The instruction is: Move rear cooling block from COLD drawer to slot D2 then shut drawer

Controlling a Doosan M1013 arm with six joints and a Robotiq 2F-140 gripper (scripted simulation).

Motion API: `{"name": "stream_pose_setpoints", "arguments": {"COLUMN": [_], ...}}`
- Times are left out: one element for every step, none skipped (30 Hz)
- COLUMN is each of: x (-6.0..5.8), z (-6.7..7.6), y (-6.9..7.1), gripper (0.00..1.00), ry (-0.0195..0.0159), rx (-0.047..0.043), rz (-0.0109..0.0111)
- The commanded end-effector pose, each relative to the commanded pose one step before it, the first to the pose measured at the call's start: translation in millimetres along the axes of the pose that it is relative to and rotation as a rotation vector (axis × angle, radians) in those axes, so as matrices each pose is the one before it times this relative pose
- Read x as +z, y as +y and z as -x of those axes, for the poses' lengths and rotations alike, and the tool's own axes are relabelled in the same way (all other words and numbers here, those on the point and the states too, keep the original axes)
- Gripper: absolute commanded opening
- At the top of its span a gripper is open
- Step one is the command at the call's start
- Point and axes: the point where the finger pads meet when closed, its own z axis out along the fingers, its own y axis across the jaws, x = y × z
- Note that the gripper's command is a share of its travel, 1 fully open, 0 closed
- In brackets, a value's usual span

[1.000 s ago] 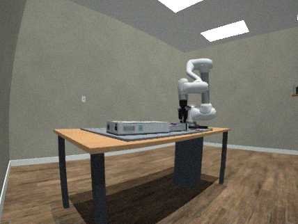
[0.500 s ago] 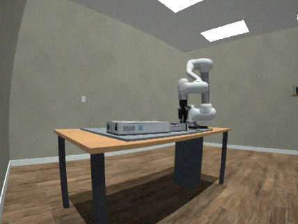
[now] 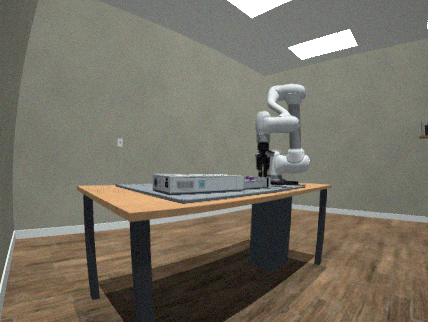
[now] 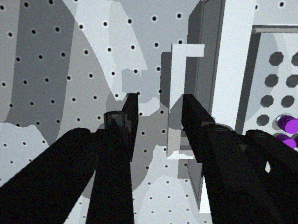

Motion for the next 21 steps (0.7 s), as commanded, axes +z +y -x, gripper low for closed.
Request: {"name": "stream_pose_setpoints", "arguments": {"x": [-5.7, -1.33, -1.33, 0.0, 0.0, -1.36, -1.32, -1.33, -1.33, -1.33, -1.33, -1.33, -1.33, -1.33, -1.33, -1.33, -1.33, -1.33, -1.33, -1.33, 0.0], "z": [-0.32, 0.0, 0.0, 0.0, 0.0, -0.01, 0.0, 0.0, 0.0, 0.0, 0.0, 0.0, 0.0, 0.0, 0.0, 0.0, 0.0, 0.0, 0.0, 0.0, 0.0], "y": [0.76, 0.03, 0.03, 0.0, 0.0, 0.04, 0.02, 0.02, 0.02, 0.02, 0.02, 0.02, 0.02, 0.02, 0.02, 0.02, 0.02, 0.02, 0.02, 0.02, 0.0], "gripper": [0.34, 0.34, 0.34, 0.34, 0.34, 0.34, 0.34, 0.34, 0.34, 0.34, 0.34, 0.34, 0.34, 0.34, 0.34, 0.34, 0.34, 0.34, 0.34, 0.34, 0.34], "ry": [0.00105, 0.0, 0.0, 0.0, 0.0, 0.0, 0.0, 0.0, 0.0, 0.0, 0.0, 0.0, 0.0, 0.0, 0.0, 0.0, 0.0, 0.0, 0.0, 0.0, 0.0], "rx": [0.00021, 0.0, 0.0, 0.0, 0.0, 0.0, 0.0, 0.0, 0.0, 0.0, 0.0, 0.0, 0.0, 0.0, 0.0, 0.0, 0.0, 0.0, 0.0, 0.0, 0.0], "rz": [0.00133, 0.0, 0.0, 0.0, 0.0, -0.00001, 0.0, 0.0, 0.0, 0.0, 0.0, 0.0, 0.0, 0.0, 0.0, 0.0, 0.0, 0.0, 0.0, 0.0, 0.0]}}
